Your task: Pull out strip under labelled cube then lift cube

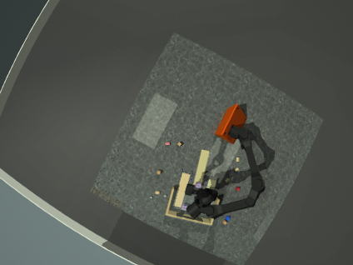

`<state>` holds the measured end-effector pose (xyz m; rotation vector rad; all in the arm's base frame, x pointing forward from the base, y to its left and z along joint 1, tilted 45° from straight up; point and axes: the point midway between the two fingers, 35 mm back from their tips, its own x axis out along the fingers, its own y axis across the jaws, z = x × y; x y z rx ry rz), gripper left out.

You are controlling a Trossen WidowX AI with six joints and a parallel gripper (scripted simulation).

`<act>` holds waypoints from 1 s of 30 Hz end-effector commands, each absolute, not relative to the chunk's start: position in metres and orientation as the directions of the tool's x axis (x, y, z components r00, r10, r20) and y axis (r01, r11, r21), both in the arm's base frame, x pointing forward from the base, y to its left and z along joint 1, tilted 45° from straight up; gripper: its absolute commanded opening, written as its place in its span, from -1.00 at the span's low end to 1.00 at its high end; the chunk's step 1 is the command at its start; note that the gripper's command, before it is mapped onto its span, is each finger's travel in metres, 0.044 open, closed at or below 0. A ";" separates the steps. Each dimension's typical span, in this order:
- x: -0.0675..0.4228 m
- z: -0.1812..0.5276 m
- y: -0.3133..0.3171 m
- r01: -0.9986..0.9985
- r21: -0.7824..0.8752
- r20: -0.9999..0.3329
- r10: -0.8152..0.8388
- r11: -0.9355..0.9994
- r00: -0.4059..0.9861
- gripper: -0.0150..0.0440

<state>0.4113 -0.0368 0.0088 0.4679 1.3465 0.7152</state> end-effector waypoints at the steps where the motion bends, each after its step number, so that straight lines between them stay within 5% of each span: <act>1: 0.414 0.006 -0.033 -0.190 0.685 -0.706 0.705 0.703 0.062 0.56; 4: 0.415 0.002 -0.029 -0.190 0.685 -0.706 0.705 0.703 0.062 0.36; 30: 0.417 -0.027 0.001 -0.190 0.687 -0.705 0.707 0.702 0.062 0.36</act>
